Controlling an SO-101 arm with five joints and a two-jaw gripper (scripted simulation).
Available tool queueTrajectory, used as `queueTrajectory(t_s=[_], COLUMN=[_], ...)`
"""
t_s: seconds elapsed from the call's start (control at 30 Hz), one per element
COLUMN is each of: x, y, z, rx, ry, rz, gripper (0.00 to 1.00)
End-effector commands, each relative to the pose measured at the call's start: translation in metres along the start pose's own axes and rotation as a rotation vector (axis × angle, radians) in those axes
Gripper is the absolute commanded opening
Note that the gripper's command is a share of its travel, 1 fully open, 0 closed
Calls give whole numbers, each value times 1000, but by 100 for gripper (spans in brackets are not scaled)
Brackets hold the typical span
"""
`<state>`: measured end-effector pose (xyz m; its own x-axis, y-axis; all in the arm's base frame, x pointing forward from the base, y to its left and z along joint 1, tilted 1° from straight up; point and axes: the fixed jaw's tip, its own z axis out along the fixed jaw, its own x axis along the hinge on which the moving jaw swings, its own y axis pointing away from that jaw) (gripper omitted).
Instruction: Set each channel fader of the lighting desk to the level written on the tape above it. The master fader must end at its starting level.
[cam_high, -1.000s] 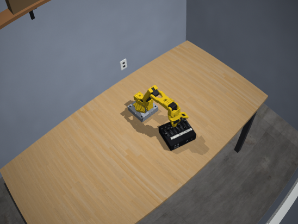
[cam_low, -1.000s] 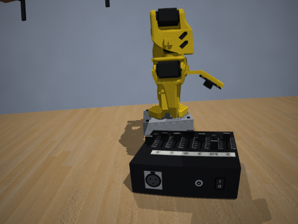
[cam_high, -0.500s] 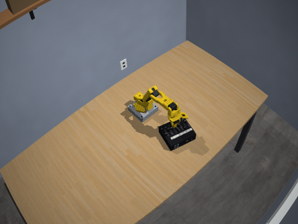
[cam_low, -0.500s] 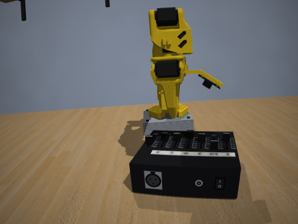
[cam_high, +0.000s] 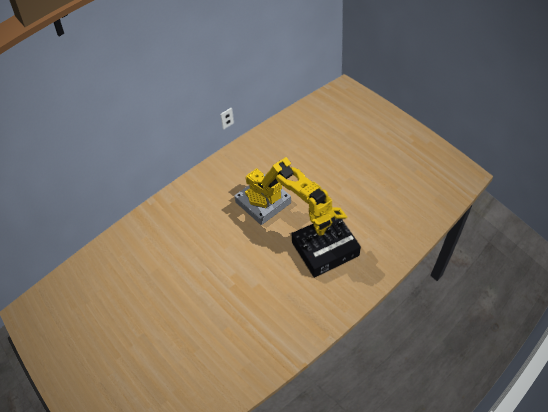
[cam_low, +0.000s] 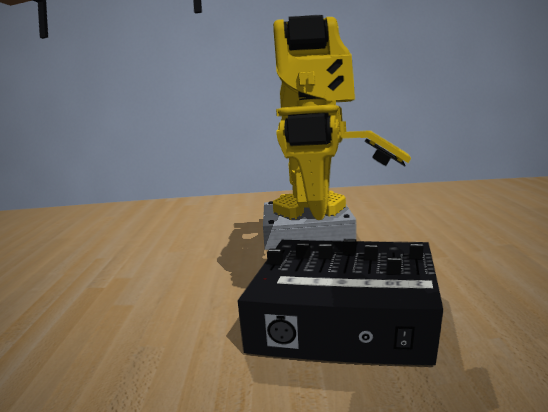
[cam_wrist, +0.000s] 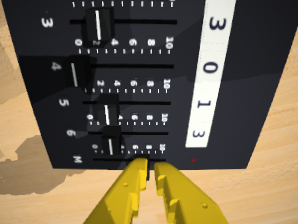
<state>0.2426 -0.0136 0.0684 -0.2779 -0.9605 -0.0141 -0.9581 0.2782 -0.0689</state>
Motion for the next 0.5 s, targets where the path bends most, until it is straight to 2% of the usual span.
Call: queueTrajectory(t_s=[0.0,0.47], x=[1,1], y=[0,0], z=[5,8], rx=[-23,-28], ry=[4,5], rz=[-2,-2], gripper=[0,0])
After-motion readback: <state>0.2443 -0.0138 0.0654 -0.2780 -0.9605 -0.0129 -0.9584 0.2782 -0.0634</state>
